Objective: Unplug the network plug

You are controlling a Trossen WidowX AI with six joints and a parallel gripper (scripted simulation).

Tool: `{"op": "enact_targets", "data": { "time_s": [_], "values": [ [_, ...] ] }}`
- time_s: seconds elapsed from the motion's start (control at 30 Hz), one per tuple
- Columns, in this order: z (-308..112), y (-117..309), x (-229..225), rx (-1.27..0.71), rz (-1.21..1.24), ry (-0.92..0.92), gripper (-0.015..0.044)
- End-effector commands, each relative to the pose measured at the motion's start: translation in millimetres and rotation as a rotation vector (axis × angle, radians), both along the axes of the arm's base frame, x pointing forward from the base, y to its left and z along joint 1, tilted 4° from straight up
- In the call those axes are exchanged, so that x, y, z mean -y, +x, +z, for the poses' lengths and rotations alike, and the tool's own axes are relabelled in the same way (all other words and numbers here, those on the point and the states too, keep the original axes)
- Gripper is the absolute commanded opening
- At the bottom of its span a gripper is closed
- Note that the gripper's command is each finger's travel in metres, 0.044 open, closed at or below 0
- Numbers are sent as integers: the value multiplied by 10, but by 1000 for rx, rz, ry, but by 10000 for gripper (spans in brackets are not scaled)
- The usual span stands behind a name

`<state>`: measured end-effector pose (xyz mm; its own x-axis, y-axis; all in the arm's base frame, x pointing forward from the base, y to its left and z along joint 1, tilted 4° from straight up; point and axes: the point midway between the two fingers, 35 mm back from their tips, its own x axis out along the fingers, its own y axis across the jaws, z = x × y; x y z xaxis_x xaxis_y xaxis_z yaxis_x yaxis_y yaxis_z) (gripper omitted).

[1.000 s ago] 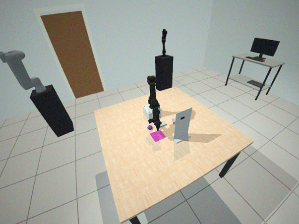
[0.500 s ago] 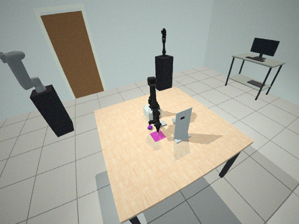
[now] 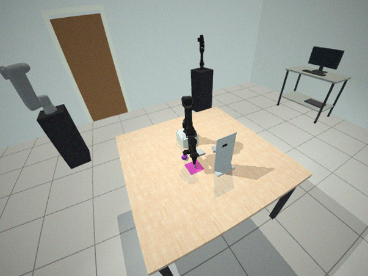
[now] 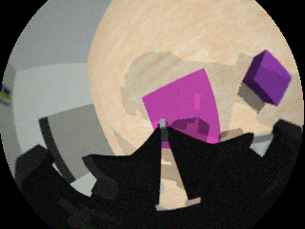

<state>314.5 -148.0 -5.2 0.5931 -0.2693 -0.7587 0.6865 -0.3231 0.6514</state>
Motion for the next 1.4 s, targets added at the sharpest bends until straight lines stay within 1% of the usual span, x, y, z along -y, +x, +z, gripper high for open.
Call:
{"op": "enact_targets", "data": {
  "time_s": [0.0,0.4,1.37],
  "values": [
    [-73,-13,0,-7,-7,3,0],
    [-196,-16,-3,-7,-7,3,0],
    [-213,22,-21,-3,0,2,0]
  ]
}}
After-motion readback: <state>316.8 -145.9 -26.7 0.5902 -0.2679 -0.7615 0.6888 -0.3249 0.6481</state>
